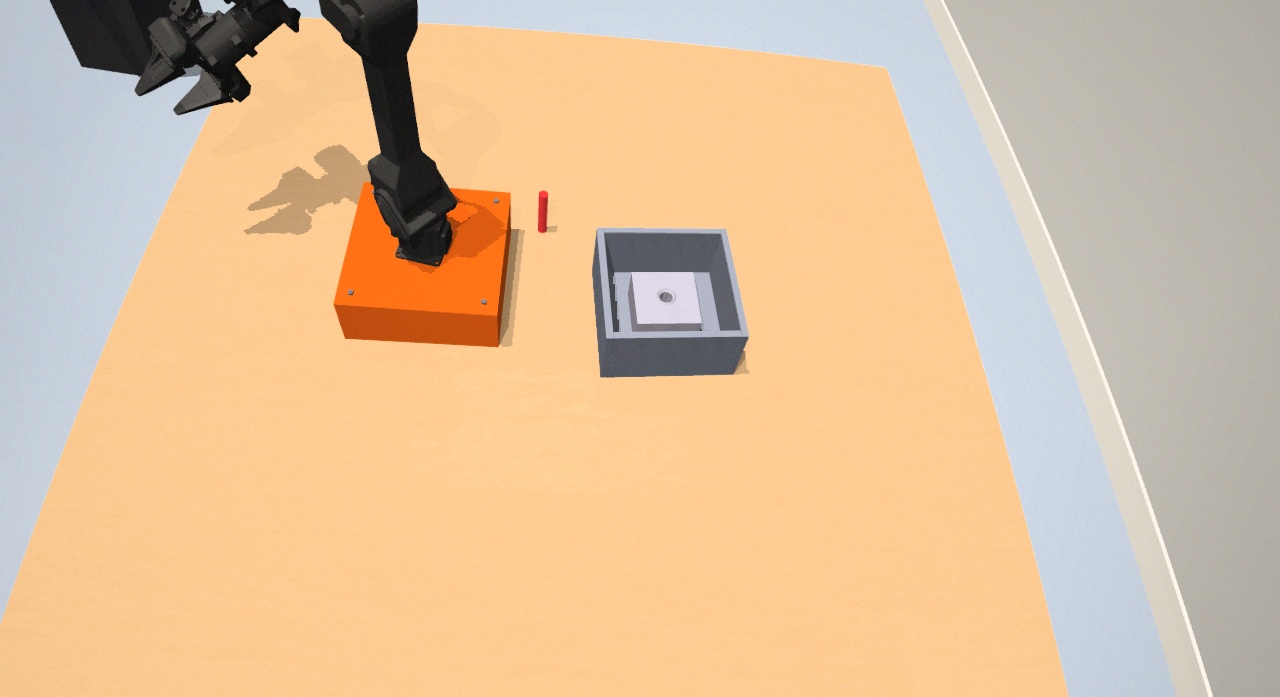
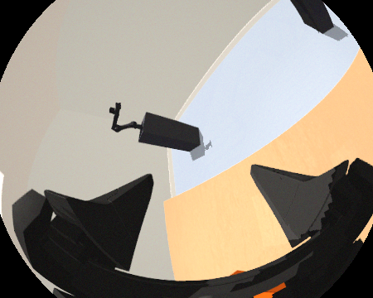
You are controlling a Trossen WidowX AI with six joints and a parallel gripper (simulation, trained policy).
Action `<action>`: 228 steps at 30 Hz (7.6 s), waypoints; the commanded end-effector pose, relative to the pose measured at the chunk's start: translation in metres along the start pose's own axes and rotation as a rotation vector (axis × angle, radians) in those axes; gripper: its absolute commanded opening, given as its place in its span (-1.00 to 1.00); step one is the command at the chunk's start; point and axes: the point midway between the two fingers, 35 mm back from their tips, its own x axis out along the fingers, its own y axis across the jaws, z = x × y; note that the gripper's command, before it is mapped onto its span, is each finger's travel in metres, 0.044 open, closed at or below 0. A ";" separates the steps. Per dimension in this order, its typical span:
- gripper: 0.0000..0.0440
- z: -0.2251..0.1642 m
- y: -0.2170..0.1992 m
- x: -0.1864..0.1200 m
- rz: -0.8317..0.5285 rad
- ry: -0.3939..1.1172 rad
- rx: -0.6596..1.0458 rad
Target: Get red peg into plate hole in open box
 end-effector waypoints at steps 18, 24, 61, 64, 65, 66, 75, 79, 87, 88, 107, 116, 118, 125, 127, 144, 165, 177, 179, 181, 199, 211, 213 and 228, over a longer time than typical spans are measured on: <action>1.00 0.034 -0.064 -0.108 -0.220 -0.343 0.564; 1.00 0.034 -0.082 -0.146 -0.268 -0.465 0.728; 1.00 -0.104 -0.152 -0.362 -0.448 -1.260 1.734; 1.00 -0.124 -0.152 -0.373 -0.454 -1.319 1.821; 1.00 -0.131 -0.152 -0.376 -0.455 -1.338 1.850; 1.00 -0.138 -0.152 -0.380 -0.457 -1.356 1.879; 1.00 -0.201 -0.145 -0.399 -0.453 -1.510 2.156; 1.00 -0.229 -0.140 -0.402 -0.440 -1.566 2.286; 1.00 -0.285 -0.130 -0.393 -0.392 -1.628 2.566; 1.00 -0.291 -0.129 -0.391 -0.385 -1.629 2.600; 1.00 -0.363 -0.140 -0.343 -0.310 -1.590 2.960; 1.00 -0.382 -0.163 -0.328 -0.331 -1.595 2.980; 1.00 -0.386 -0.170 -0.325 -0.340 -1.600 2.979; 1.00 -0.400 -0.192 -0.314 -0.375 -1.617 2.967; 0.96 -0.402 -0.197 -0.311 -0.382 -1.612 2.965; -0.90 -0.412 -0.220 -0.285 -0.358 -1.461 3.041; -1.00 -0.414 -0.172 -0.350 -0.567 -1.583 2.977; -1.00 -0.429 -0.129 -0.386 -0.629 -1.707 3.012; -1.00 -0.434 -0.122 -0.390 -0.631 -1.732 3.026; -1.00 -0.441 -0.115 -0.393 -0.632 -1.758 3.041; -1.00 -0.523 -0.068 -0.403 -0.651 -1.933 3.131; -1.00 -0.578 -0.059 -0.390 -0.634 -1.927 3.111; -1.00 -0.584 -0.060 -0.387 -0.629 -1.920 3.099; -0.36 -0.611 -0.088 -0.365 -0.521 -1.843 3.010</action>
